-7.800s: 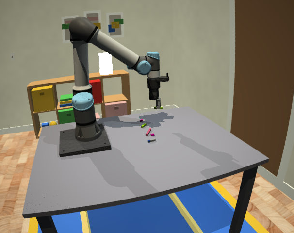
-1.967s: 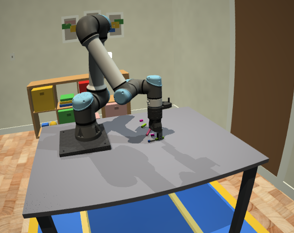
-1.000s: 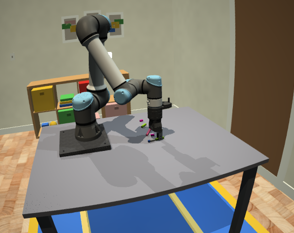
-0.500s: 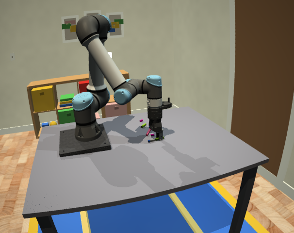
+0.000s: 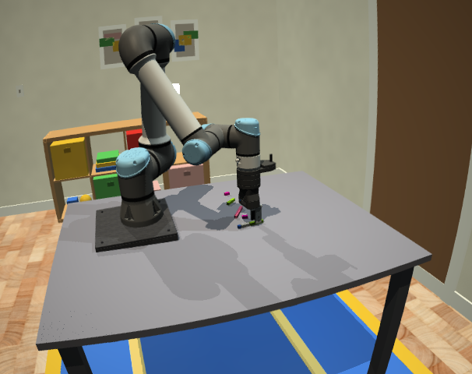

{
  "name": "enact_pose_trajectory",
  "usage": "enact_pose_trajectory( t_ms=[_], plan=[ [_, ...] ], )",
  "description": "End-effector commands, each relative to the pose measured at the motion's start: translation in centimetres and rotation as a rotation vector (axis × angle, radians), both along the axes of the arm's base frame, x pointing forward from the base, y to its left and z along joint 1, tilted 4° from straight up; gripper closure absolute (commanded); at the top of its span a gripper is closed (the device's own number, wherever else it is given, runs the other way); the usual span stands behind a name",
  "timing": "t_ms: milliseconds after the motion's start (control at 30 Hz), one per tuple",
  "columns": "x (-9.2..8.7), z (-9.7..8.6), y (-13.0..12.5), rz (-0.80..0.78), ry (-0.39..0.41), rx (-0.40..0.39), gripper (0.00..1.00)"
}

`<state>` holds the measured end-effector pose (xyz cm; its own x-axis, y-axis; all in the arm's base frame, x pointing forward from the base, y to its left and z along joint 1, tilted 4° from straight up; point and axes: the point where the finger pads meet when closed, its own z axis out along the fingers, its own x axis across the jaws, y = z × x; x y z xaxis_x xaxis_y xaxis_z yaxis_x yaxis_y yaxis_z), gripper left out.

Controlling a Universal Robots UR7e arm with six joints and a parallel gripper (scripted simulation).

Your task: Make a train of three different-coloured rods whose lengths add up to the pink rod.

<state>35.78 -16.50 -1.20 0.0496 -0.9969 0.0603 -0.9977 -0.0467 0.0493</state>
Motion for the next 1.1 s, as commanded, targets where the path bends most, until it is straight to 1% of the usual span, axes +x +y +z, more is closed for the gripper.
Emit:
enact_pose_trajectory(
  t_ms=[0, 333, 400, 567, 700, 733, 1067],
  plan=[
    [0.1, 1.5, 0.0, 0.000, -0.002, -0.002, 0.46],
    [0.4, 6.6, 0.4, 0.000, -0.002, -0.002, 0.46],
    [0.4, 6.6, 0.4, 0.000, -0.002, -0.002, 0.46],
    [0.4, 7.9, 0.5, 0.000, -0.002, -0.002, 0.46],
    [0.4, 8.1, 0.5, 0.000, -0.002, -0.002, 0.46],
    [0.4, 8.1, 0.5, 0.000, -0.002, -0.002, 0.00],
    [0.4, 8.1, 0.5, 0.000, -0.002, -0.002, 0.00]
  ],
)
